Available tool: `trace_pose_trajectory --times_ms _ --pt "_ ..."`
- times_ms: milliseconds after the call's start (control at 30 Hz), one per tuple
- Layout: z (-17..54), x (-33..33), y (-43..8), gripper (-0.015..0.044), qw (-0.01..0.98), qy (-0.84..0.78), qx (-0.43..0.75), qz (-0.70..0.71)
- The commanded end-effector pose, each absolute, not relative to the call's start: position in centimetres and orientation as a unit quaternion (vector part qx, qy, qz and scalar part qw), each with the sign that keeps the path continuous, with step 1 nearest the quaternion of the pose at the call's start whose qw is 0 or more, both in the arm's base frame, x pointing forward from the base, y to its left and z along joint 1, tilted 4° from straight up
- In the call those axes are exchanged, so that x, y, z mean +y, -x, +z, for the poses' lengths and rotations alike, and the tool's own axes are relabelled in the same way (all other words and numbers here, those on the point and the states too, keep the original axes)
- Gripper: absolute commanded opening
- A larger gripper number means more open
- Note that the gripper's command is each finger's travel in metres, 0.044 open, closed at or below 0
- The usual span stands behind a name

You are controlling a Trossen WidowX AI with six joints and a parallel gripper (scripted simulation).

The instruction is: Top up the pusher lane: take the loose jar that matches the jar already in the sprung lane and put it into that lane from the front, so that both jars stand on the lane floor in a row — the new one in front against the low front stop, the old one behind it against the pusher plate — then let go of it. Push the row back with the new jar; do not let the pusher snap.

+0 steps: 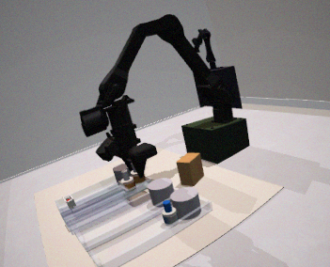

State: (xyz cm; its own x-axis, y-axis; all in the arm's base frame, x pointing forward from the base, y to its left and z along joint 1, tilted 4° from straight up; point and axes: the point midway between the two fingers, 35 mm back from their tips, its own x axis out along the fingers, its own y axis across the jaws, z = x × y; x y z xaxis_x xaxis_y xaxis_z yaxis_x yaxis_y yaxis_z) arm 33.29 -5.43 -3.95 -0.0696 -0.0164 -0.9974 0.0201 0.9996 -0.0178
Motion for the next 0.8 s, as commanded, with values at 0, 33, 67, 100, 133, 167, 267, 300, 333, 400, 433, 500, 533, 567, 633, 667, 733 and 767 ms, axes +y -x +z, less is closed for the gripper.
trace_pose_trajectory --times_ms 0,33,67,100,133,167,267,300,333,400,433,500,533,567,633,667,733,767 --pt "-4.00 -5.45 -33.98 0.0000 0.693 -0.003 0.721 -0.014" --pt "-4.02 -5.45 -33.98 0.0000 0.693 -0.003 0.721 -0.014" --pt "-4.05 -5.45 -33.97 0.0000 0.693 -0.003 0.721 -0.014" --pt "-4.08 -5.45 -33.96 0.0000 0.693 -0.003 0.721 -0.014" --pt "-4.10 -5.45 -33.96 0.0000 0.693 -0.003 0.721 -0.014" --pt "-4.13 -5.45 -33.95 0.0000 0.693 -0.003 0.721 -0.014" --pt "-4.21 -5.45 -33.93 0.0000 0.693 -0.003 0.721 -0.014" --pt "-4.24 -5.45 -33.92 0.0000 0.693 -0.003 0.721 -0.014" --pt "-4.27 -5.45 -33.91 0.0000 0.693 -0.003 0.721 -0.014" --pt "-4.32 -5.45 -33.90 0.0000 0.693 -0.003 0.721 -0.014" --pt "-4.35 -5.45 -33.89 0.0000 0.693 -0.003 0.721 -0.014" --pt "-4.40 -5.45 -33.88 0.0000 0.693 -0.003 0.721 -0.014" --pt "-4.43 -5.45 -33.87 0.0000 0.693 -0.003 0.721 -0.014" --pt "-4.45 -5.45 -33.86 0.0000 0.693 -0.003 0.721 -0.014" --pt "-4.51 -5.45 -33.85 0.0000 0.693 -0.003 0.721 -0.014" --pt "-4.53 -5.45 -33.84 0.0000 0.693 -0.003 0.721 -0.014" --pt "-4.59 -5.45 -33.83 0.0000 0.693 -0.003 0.721 -0.014" --pt "-4.62 -5.45 -33.82 0.0000 0.693 -0.003 0.721 -0.014"
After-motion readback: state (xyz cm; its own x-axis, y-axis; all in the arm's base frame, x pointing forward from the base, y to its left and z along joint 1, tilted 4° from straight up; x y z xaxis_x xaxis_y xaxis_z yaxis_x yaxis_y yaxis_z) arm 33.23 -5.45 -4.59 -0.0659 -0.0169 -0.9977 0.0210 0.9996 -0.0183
